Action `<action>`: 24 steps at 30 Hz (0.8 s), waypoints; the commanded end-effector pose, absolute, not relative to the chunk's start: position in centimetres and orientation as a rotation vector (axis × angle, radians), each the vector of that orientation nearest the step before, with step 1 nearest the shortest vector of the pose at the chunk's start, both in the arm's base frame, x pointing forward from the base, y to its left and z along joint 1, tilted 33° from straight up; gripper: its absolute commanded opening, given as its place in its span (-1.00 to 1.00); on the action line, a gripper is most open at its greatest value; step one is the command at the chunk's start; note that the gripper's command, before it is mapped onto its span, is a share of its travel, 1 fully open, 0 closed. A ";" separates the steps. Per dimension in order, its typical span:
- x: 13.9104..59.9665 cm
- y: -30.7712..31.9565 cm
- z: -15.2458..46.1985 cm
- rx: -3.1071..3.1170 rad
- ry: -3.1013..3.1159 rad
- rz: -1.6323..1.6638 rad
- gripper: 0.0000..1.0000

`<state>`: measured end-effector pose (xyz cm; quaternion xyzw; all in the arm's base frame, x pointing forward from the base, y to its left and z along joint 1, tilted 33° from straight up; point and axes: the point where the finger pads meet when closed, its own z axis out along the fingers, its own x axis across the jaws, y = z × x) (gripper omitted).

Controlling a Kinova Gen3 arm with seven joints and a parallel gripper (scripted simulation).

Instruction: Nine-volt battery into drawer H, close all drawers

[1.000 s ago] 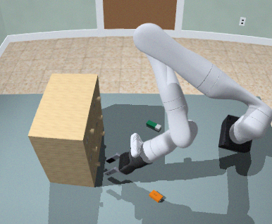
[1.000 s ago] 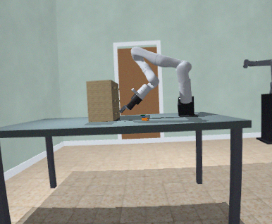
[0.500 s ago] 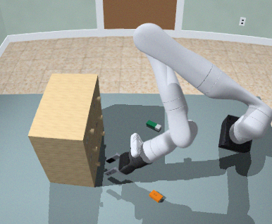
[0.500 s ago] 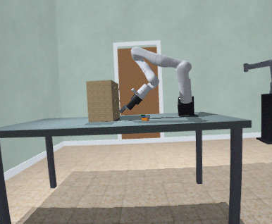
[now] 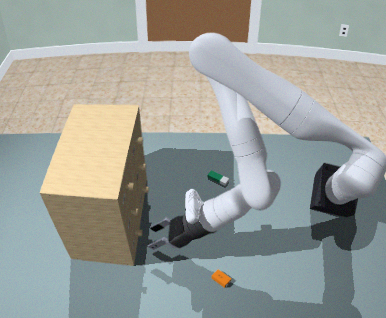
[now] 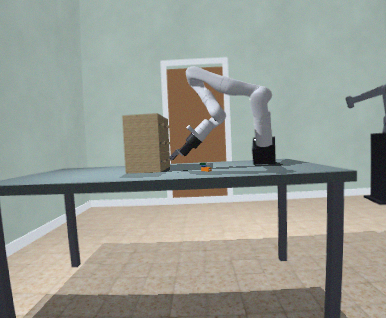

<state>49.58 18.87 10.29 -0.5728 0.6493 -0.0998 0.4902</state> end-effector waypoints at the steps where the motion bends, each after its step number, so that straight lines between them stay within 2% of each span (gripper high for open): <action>1: 49.6 18.7 10.5 -1.390 1.576 -0.244 1.00; 15: 49.2 16.2 14.5 -1.390 1.576 -0.244 1.00; 24: 49.2 16.0 14.9 -1.390 1.576 -0.244 1.00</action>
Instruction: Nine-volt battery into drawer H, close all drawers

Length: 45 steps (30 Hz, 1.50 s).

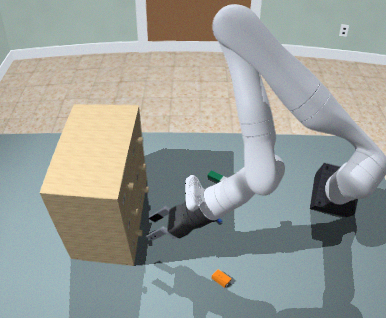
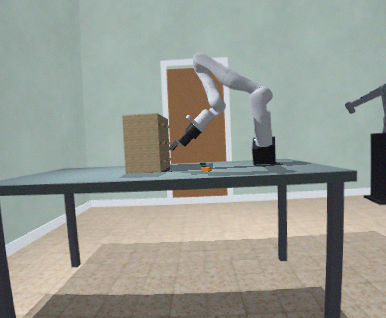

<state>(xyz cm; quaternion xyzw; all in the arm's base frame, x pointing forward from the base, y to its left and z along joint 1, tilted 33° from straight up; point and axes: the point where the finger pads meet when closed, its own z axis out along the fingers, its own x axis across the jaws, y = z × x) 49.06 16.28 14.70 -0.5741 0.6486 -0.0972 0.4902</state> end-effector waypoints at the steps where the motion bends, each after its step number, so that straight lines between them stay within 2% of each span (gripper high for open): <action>1: 49.2 16.0 14.9 -1.390 1.576 -0.244 1.00; 45: 48.8 15.6 15.3 -1.423 1.590 -0.212 1.00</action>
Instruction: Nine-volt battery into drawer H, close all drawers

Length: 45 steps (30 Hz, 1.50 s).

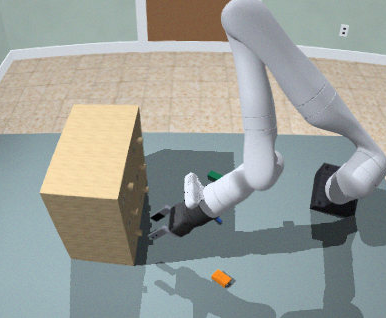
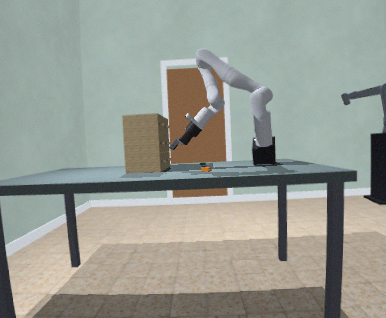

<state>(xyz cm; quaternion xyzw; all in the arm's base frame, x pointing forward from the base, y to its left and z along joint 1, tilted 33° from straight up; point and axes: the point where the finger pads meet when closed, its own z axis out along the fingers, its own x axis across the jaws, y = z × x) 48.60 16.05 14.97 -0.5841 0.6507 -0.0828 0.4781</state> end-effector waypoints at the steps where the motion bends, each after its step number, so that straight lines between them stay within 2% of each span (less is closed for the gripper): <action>1: 48.8 15.6 15.3 -1.425 1.591 -0.209 1.00; 45: 47.2 14.4 16.8 -1.547 1.637 -0.084 1.00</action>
